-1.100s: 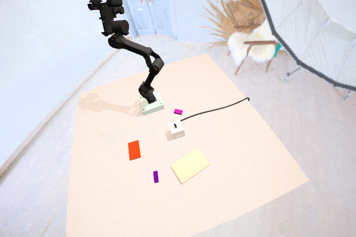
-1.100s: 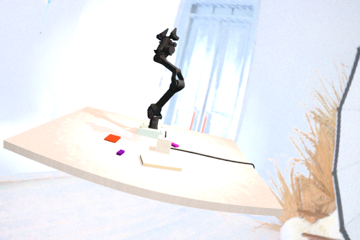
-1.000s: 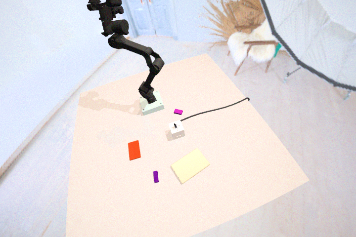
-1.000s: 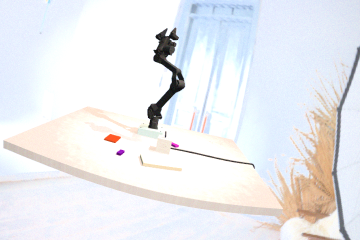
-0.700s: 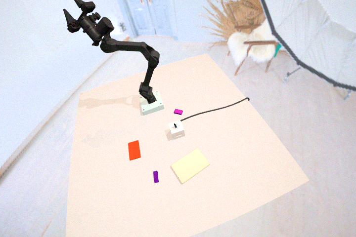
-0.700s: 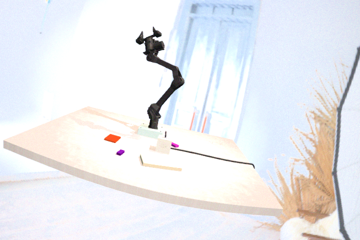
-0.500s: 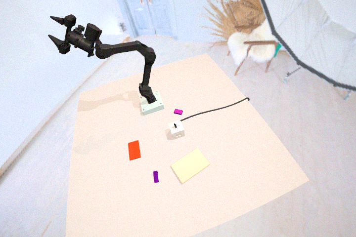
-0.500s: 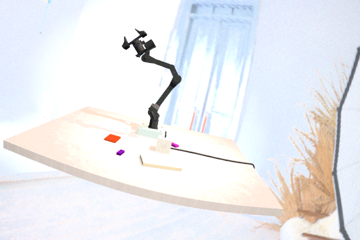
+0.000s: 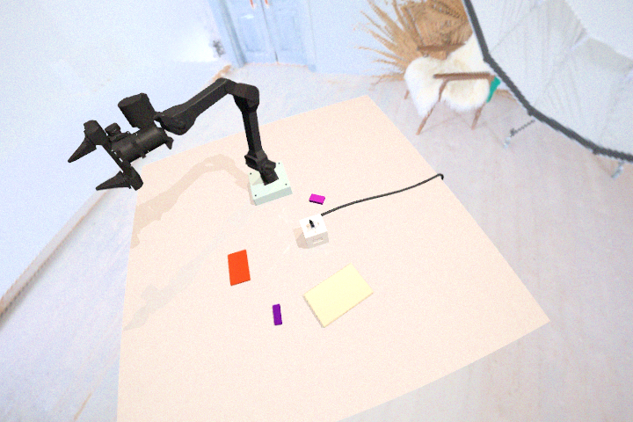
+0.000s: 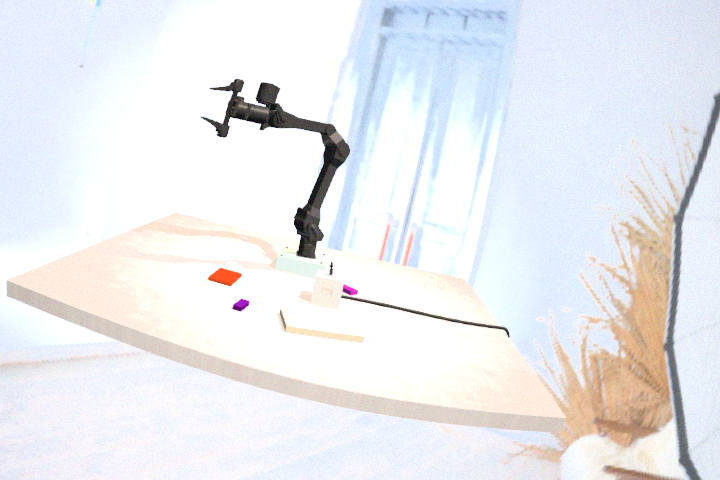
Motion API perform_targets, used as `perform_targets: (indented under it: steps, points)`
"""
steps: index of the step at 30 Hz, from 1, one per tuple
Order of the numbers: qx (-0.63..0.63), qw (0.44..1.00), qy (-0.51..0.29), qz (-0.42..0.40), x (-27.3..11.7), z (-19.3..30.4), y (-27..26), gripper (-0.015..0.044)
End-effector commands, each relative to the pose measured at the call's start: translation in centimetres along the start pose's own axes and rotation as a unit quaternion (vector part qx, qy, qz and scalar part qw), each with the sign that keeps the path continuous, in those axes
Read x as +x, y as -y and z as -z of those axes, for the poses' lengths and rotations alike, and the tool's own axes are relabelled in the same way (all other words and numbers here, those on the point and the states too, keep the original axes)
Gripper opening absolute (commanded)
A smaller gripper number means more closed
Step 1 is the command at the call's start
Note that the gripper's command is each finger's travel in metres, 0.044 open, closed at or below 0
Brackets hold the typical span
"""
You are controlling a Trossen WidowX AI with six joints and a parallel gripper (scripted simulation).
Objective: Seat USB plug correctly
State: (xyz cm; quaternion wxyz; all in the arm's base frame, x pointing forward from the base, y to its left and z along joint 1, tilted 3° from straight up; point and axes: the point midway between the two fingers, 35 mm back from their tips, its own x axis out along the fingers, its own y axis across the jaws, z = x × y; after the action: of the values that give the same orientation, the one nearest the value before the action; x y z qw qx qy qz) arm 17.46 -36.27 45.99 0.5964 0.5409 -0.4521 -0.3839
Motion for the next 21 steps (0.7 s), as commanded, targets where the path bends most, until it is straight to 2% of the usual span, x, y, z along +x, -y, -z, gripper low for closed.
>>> perform_targets:
  steps: [1, 5, 10, 16, 21]
  points:
    - [0.001, 0.993, -0.088, 0.075, -0.5, 6.9, 3.6, 0.044]
    - [-0.008, 0.97, -0.172, 0.172, -2.5, 13.7, 8.5, 0.044]
    - [-0.038, 0.918, -0.263, 0.294, -7.7, 21.1, 14.4, 0.044]
    - [-0.113, 0.828, -0.356, 0.418, -17.0, 27.5, 20.2, 0.044]
    - [-0.2, 0.731, -0.405, 0.512, -26.6, 29.7, 24.4, 0.044]
